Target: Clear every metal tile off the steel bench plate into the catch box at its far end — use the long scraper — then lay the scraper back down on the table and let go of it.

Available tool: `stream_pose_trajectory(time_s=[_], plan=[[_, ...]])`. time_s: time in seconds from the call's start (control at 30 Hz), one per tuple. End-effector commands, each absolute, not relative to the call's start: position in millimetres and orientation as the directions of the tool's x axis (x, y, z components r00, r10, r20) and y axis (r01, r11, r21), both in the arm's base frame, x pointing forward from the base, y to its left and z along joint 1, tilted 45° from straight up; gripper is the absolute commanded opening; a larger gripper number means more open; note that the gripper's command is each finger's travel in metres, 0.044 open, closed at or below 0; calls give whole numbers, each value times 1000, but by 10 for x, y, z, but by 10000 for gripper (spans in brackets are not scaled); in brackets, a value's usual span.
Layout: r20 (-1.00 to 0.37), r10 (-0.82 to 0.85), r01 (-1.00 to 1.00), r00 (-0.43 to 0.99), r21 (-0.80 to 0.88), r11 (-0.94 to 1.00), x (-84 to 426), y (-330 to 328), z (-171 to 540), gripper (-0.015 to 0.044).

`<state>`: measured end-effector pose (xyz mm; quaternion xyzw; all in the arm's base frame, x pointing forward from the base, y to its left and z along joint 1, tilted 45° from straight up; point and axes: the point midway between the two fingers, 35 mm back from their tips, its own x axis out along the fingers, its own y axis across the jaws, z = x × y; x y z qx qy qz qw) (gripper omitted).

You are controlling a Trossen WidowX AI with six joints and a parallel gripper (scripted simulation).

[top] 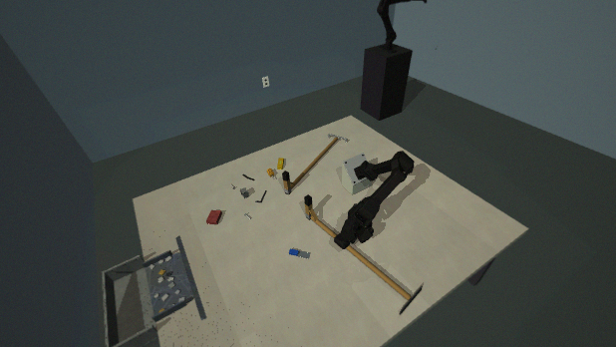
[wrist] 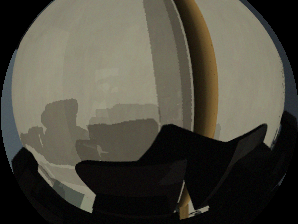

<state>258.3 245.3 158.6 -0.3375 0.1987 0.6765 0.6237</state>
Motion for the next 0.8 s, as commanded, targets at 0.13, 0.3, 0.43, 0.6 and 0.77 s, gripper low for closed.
stream_pose_trajectory(time_s=[0.13,0.3,0.43,0.6,0.77], plan=[[-703,711,-977,2,-151,-147,2663,2475,1604,0],[-703,711,-977,2,-152,-147,2710,2485,1616,0],[-703,711,-977,2,-152,-147,2749,2492,1624,0],[-703,711,-977,2,-152,-148,2797,2501,1635,0],[-703,711,-977,2,-152,-148,2845,2509,1644,0]])
